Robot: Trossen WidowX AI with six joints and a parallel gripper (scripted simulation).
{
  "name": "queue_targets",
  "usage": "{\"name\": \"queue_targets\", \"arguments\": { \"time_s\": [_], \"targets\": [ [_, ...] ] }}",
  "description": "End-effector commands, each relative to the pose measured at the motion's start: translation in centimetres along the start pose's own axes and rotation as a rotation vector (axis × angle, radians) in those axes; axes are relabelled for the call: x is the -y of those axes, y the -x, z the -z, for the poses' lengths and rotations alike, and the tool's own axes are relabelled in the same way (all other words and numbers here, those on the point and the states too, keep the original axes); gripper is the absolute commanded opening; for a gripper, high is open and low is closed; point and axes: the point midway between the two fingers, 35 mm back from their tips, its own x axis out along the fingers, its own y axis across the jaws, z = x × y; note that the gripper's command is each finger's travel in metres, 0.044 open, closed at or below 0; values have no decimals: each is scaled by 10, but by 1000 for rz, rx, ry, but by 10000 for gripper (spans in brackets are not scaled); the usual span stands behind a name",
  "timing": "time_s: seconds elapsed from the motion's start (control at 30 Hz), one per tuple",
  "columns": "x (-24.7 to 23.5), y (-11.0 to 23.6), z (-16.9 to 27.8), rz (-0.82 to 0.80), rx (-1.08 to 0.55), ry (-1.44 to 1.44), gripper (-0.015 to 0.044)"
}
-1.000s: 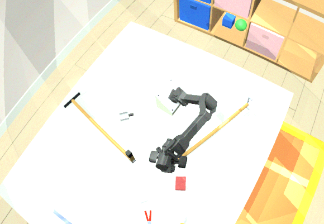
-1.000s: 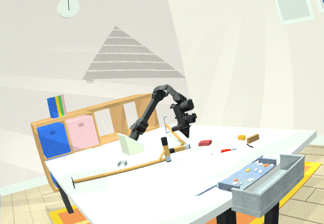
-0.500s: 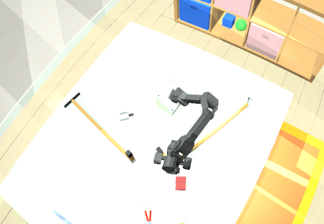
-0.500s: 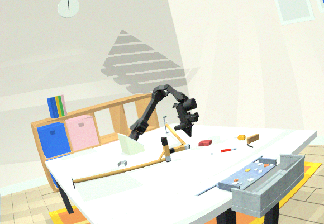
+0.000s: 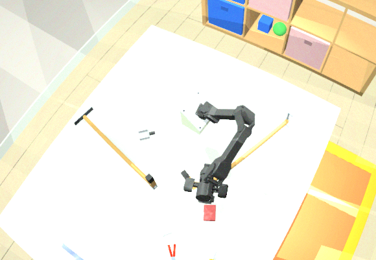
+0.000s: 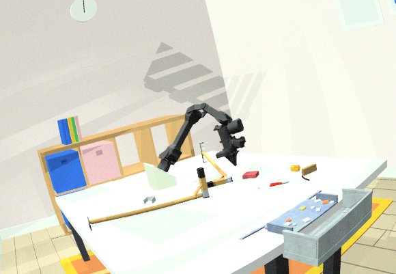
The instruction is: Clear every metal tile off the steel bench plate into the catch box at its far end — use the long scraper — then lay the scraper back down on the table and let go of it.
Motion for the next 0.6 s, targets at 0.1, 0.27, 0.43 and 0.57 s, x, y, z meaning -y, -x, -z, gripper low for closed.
{"name": "queue_targets", "arguments": {
  "time_s": [0.1,0.27,0.43,0.57],
  "targets": [
    [-13,3,-3,4,12,1,0],
    [-21,4,-3,3,13,1,0],
    [-29,4,-2,1,15,0,0],
    [-36,5,-2,-1,16,-1,0]
  ]
}}
